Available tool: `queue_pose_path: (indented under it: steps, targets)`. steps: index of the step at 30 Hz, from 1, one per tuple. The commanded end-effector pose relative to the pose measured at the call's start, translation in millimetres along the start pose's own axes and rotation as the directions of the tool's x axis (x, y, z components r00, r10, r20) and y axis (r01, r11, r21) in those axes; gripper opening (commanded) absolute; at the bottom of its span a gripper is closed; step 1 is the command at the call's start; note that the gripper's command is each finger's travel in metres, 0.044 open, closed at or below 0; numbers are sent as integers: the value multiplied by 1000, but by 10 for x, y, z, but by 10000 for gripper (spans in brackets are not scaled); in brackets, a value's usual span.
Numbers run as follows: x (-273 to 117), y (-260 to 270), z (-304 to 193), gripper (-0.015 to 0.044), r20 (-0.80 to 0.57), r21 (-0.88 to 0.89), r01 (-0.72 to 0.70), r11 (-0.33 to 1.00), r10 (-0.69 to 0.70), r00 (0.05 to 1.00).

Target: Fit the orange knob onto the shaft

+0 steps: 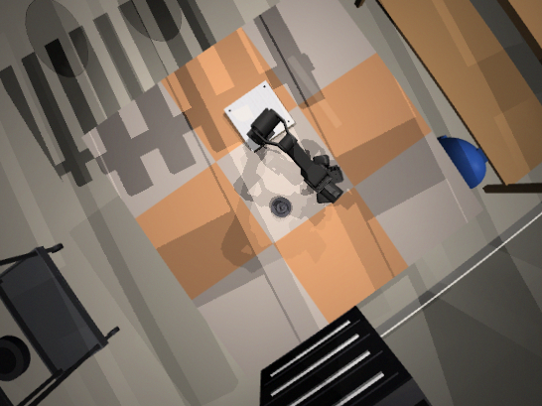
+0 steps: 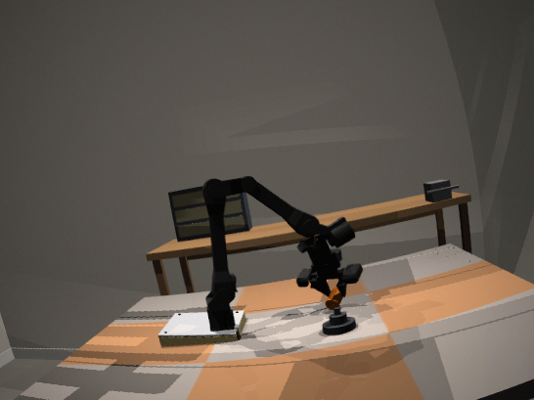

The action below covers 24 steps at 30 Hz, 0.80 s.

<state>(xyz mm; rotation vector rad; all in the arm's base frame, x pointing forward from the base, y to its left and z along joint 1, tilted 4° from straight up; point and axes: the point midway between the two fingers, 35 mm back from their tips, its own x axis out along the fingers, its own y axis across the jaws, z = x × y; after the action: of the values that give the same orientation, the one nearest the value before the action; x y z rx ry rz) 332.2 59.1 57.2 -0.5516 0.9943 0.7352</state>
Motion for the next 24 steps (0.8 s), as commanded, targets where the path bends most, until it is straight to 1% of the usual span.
queue_pose_path:
  steps: [1,12,24]
  targets:
    - [-38,9,-39,181,74,-5,-1,1000,1,997]
    - [-97,8,-130,181,233,-5,-1,1000,3,972]
    - [-145,8,-238,181,397,-6,-2,1000,4,918]
